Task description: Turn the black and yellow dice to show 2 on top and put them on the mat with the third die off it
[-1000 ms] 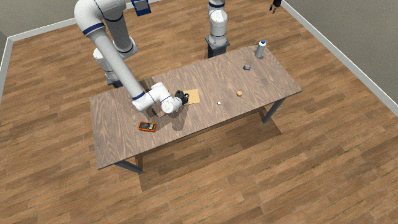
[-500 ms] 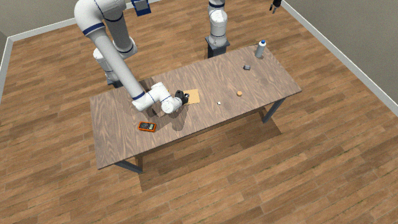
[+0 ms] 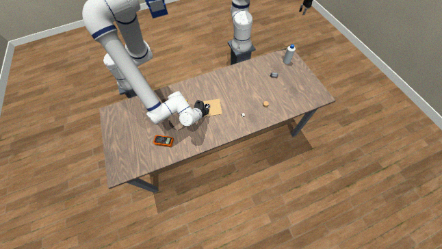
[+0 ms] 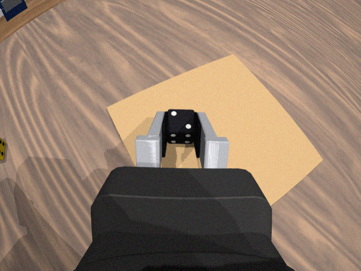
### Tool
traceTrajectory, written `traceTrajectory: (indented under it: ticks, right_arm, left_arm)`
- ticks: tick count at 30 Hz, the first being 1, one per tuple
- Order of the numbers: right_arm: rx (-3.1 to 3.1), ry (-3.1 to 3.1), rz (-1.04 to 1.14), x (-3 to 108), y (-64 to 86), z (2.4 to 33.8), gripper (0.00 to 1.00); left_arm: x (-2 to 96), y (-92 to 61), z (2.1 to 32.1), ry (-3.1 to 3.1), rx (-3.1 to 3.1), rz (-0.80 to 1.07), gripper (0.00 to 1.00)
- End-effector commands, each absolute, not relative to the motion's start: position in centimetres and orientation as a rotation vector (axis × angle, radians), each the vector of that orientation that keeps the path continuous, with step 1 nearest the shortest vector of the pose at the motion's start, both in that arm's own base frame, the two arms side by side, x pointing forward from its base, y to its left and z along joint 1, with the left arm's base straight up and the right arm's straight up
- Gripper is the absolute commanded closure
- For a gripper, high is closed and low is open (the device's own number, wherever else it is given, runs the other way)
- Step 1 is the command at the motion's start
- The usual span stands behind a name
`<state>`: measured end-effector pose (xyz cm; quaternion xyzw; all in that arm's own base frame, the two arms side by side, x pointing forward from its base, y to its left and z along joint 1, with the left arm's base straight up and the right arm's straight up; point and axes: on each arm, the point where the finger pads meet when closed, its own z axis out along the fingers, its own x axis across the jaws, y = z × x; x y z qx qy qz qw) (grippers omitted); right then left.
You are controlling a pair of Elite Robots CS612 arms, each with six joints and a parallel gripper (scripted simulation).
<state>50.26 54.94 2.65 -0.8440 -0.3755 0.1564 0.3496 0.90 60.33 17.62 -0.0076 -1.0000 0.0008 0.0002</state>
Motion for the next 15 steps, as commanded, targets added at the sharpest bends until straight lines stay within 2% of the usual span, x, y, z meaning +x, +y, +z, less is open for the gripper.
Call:
traceTrajectory:
  ticks: [1, 3, 4, 6, 7, 9, 10, 12, 13, 15]
  right_arm:
    - [-2.187, -0.974, 0.403, 50.31, 54.96, 2.73, 0.54]
    - [-2.187, -0.974, 0.403, 50.31, 54.96, 2.73, 0.54]
    - [-2.187, -0.974, 0.403, 50.31, 54.96, 2.73, 0.48]
    - [-2.187, -0.974, 0.403, 50.31, 54.96, 2.73, 0.48]
    - [-2.187, -0.974, 0.403, 50.31, 54.96, 2.73, 0.42]
    - [-2.187, -0.974, 0.403, 50.31, 54.96, 2.73, 0.42]
    - [-2.187, -0.974, 0.403, 50.31, 54.96, 2.73, 0.36]
    - [-2.187, -0.974, 0.403, 50.31, 54.96, 2.73, 0.36]
    - [-2.187, -0.974, 0.403, 50.31, 54.96, 2.73, 0.3]
    - [-2.187, -0.974, 0.403, 50.31, 54.96, 2.73, 0.3]
  left_arm:
    - [0.91, 60.39, 17.7, -3.141, -0.024, 0.0, 0.0]
    - [0.91, 60.39, 17.7, -3.141, -0.024, 0.0, 0.0]
    - [0.91, 60.39, 17.7, -3.141, -0.024, 0.0, 0.0]
    - [0.91, 60.39, 17.7, -3.141, -0.024, 0.0, 0.0]
    - [0.91, 60.39, 17.7, -3.141, -0.024, 0.0, 0.0]
    - [0.91, 60.39, 17.7, -3.141, -0.024, 0.0, 0.0]
    - [0.91, 60.39, 17.7, -3.141, -0.024, 0.0, 0.0]
    - [0.91, 60.39, 17.7, -3.141, -0.024, 0.0, 0.0]
    - [0.91, 60.39, 17.7, -3.141, -0.024, 0.0, 0.0]
    - [0.91, 60.39, 17.7, -3.141, -0.024, 0.0, 0.0]
